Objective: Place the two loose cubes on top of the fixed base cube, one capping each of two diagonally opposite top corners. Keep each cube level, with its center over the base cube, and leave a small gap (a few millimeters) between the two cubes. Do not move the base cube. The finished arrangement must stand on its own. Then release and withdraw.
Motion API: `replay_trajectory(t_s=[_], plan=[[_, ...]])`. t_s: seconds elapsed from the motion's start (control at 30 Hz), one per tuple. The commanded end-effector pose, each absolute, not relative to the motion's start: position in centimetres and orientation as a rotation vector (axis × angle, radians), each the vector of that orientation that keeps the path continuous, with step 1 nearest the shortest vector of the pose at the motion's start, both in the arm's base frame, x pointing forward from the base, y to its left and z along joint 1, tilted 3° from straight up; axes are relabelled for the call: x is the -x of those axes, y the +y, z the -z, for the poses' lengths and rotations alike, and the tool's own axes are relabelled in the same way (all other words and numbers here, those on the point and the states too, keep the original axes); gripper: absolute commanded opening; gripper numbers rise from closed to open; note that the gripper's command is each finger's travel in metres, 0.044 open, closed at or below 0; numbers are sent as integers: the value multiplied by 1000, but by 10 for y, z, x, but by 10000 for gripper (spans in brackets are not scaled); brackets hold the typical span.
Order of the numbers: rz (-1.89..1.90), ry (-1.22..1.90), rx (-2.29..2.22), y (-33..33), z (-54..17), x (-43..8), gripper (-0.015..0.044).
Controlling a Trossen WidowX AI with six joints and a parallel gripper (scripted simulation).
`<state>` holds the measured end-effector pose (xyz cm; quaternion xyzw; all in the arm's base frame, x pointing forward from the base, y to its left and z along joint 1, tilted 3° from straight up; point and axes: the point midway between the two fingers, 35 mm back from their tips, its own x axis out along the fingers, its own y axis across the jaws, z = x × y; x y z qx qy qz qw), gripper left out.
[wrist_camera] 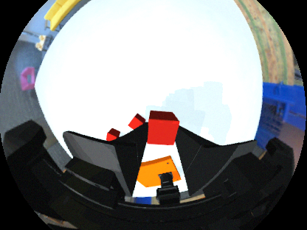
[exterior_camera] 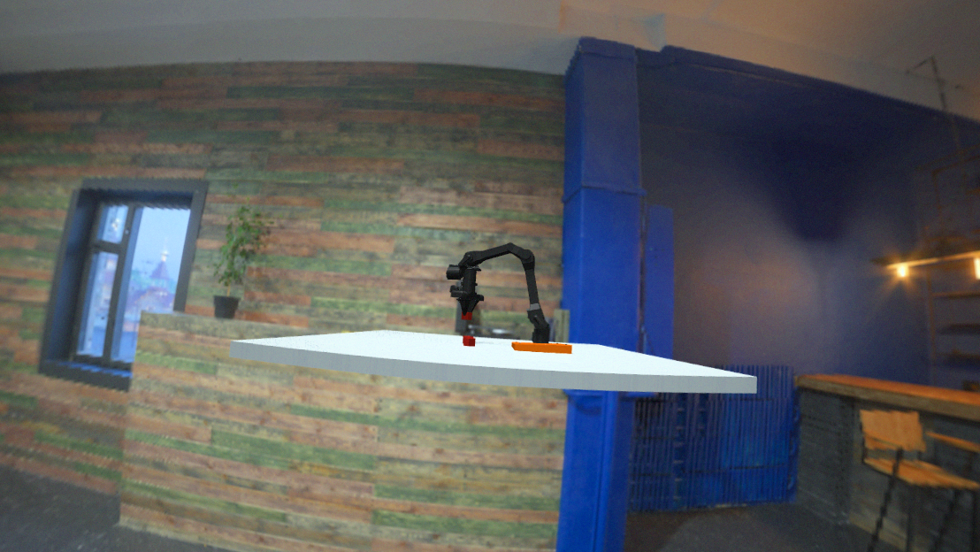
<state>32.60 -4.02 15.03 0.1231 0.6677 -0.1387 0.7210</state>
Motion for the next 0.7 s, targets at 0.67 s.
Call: replay_trajectory(t_s=[0.67], plan=[[-308,1488,369,38,-130,-319,105]])
